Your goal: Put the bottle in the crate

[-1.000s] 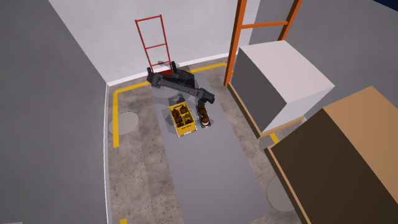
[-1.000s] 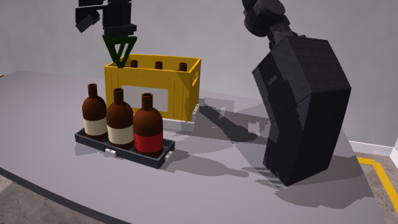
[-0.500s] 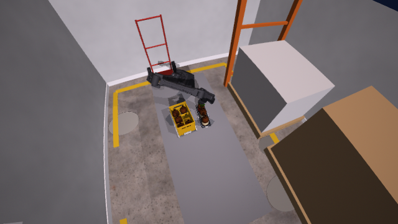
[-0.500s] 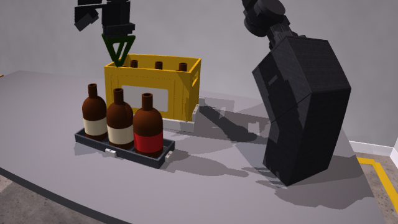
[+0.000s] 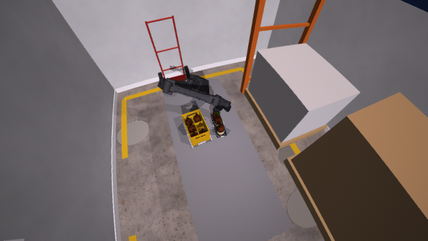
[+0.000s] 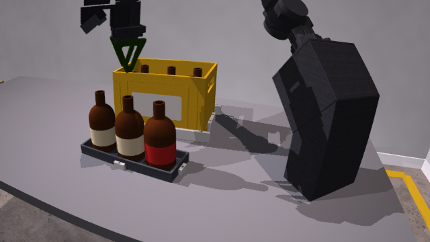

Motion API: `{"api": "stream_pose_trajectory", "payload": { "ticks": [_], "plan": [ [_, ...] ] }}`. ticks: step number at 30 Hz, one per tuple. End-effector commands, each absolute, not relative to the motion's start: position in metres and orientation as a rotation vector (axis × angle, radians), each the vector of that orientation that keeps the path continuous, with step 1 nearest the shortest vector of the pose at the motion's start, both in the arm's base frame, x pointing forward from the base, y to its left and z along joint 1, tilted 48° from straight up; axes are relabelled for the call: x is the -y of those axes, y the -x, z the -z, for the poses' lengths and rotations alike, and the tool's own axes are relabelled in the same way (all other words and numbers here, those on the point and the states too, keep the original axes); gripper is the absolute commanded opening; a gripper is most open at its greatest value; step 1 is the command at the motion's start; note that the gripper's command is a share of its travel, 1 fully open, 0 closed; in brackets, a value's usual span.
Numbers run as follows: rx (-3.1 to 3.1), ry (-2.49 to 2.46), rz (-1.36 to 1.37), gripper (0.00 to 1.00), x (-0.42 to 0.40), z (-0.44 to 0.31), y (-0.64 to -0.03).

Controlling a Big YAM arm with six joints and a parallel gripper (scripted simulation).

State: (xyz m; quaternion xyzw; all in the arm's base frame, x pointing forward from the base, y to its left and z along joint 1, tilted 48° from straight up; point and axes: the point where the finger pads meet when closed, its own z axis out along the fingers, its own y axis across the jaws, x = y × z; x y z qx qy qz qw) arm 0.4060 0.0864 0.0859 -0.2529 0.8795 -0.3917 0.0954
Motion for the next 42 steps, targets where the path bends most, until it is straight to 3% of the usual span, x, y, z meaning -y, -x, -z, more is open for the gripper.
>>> {"api": "stream_pose_trajectory", "payload": {
  "ticks": [1,42],
  "plan": [
    [-2.610,0.734,1.163,0.61,-0.085,-0.090,-0.409],
    [-2.617,0.748,1.168,0.61,-0.058,-0.057,-0.421]
  ]
}}
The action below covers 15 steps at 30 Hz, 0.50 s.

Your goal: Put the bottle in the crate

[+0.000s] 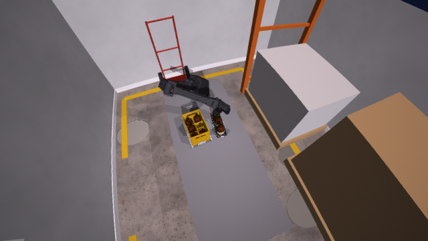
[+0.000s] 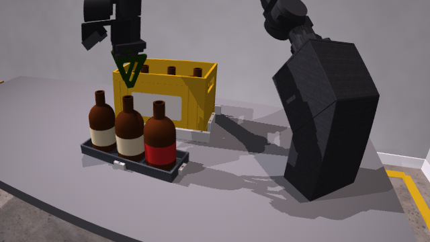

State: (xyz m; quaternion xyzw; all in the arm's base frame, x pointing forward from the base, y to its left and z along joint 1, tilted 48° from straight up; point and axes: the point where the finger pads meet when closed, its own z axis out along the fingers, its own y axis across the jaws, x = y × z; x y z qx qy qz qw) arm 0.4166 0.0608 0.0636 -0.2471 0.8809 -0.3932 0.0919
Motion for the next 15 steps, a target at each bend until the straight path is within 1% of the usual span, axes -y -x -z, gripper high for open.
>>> {"api": "stream_pose_trajectory", "payload": {
  "ticks": [1,8,9,15],
  "plan": [
    [-2.612,0.758,1.166,0.61,-0.061,-0.056,-0.421],
    [-2.616,0.744,1.167,0.61,-0.054,-0.054,-0.424],
    [-2.592,0.771,1.154,0.61,-0.066,-0.057,-0.423],
    [-2.616,0.749,1.167,0.61,-0.052,-0.051,-0.425]
  ]
}}
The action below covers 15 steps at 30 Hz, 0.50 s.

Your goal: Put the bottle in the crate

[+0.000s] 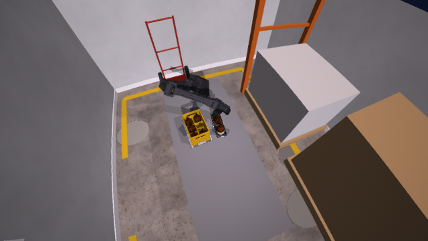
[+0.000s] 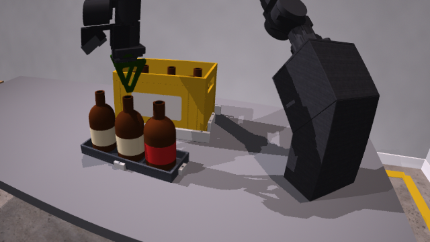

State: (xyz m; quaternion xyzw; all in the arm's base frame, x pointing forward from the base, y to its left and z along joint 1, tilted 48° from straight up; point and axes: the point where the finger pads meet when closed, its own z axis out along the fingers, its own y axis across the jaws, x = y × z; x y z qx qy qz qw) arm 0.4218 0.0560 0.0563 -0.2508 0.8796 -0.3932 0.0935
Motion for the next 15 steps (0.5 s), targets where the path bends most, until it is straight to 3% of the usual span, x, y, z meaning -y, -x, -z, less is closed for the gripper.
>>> {"api": "stream_pose_trajectory", "payload": {
  "ticks": [1,15],
  "plan": [
    [-2.613,0.755,1.166,0.61,-0.0537,-0.0501,-0.4243],
    [-2.608,0.749,1.162,0.61,-0.0549,-0.0518,-0.4253]
  ]
}}
